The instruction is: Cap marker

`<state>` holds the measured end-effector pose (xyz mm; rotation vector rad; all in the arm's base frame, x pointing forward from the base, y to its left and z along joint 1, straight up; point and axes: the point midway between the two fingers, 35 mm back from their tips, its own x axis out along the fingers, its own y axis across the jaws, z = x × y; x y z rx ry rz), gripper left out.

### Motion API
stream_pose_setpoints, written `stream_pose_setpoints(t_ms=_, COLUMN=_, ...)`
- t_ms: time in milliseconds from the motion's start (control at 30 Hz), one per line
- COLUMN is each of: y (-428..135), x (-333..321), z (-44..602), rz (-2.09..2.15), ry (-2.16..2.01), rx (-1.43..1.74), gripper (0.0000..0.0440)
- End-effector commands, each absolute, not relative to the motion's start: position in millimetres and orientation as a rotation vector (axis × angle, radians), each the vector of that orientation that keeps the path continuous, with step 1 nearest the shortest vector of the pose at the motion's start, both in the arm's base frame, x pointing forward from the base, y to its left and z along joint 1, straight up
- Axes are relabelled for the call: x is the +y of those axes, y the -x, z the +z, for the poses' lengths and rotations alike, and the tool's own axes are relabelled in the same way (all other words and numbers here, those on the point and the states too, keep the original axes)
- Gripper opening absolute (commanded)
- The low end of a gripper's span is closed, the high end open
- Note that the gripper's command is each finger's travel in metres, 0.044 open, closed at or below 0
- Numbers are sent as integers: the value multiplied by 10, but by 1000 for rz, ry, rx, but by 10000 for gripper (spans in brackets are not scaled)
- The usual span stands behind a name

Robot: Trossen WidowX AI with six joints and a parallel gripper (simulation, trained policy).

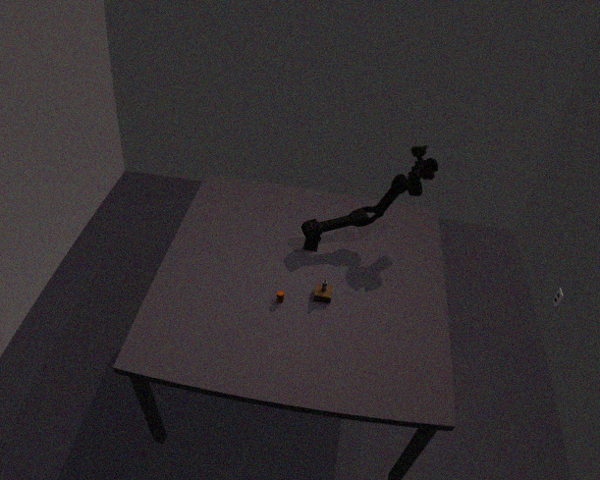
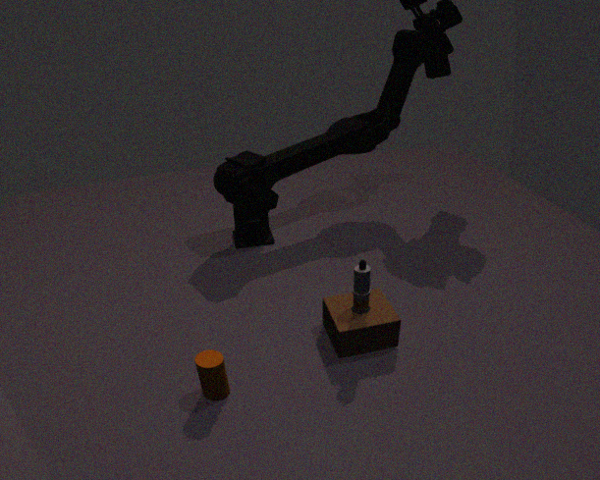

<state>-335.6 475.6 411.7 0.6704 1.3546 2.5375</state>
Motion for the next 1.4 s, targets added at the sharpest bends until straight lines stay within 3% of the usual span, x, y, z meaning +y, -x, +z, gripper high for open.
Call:
stream_pose_setpoints(t_ms=0, y=3349, x=4754, z=4141, rz=2539, ry=-683, rx=1348, gripper=374)
stream_pose_setpoints(t_ms=167, y=3336, x=4732, z=4249, rz=2549, ry=-745, rx=1318, gripper=251)
stream_pose_setpoints(t_ms=233, y=3331, x=4720, z=4296, rz=2554, ry=-772, rx=1305, gripper=223)
stream_pose_setpoints(t_ms=1367, y=2996, x=4526, z=5043, rz=2576, ry=-1284, rx=1032, gripper=323)
